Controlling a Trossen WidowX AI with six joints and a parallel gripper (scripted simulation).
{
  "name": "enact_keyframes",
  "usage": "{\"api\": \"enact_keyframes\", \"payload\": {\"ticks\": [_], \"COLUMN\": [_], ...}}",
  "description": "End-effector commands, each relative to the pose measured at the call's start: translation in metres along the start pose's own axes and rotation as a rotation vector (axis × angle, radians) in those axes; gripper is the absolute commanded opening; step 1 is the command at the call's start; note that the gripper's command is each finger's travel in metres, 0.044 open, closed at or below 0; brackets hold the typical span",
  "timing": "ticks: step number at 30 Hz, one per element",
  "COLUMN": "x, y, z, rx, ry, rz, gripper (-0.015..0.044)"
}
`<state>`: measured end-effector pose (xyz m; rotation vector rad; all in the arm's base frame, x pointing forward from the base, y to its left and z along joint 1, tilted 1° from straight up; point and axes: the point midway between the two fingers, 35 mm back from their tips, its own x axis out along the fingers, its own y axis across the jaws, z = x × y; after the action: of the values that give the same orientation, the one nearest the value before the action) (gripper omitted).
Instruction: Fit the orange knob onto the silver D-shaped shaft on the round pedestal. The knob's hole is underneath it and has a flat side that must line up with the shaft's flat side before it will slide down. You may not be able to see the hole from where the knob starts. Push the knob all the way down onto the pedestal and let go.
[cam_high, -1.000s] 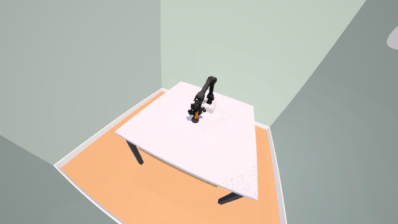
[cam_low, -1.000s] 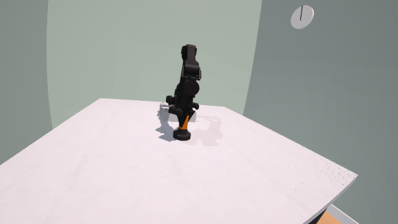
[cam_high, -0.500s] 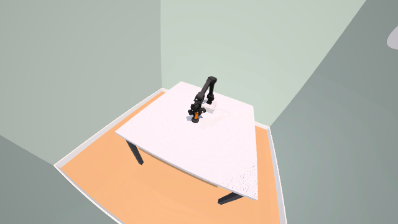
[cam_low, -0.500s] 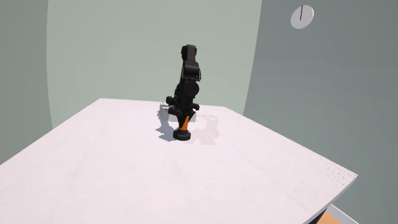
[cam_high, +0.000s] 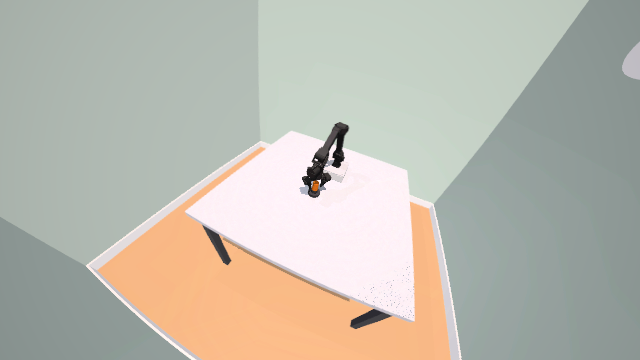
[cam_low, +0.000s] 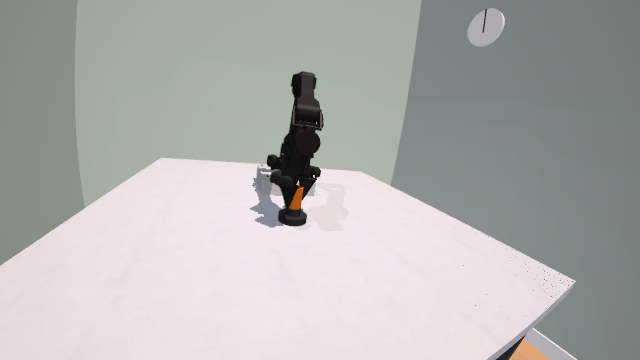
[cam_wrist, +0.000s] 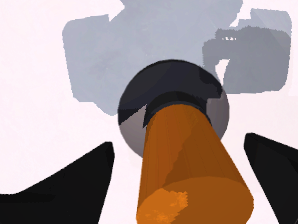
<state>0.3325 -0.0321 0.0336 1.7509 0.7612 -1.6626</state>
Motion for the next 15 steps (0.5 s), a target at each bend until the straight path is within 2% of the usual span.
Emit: {"api": "enact_keyframes", "payload": {"ticks": [1, 6, 12, 15], "x": [0.000, -0.003, -0.085, -0.096], "y": [0.000, 0.000, 0.001, 0.000], "z": [0.000, 0.000, -0.001, -0.001], "rx": [-0.001, -0.001, 0.000, 0.000], "ry": [0.000, 0.000, 0.000, 0.000], "rz": [0.000, 0.000, 0.000, 0.000], "gripper": [0.0440, 0.0440, 0.0440, 0.0440]}}
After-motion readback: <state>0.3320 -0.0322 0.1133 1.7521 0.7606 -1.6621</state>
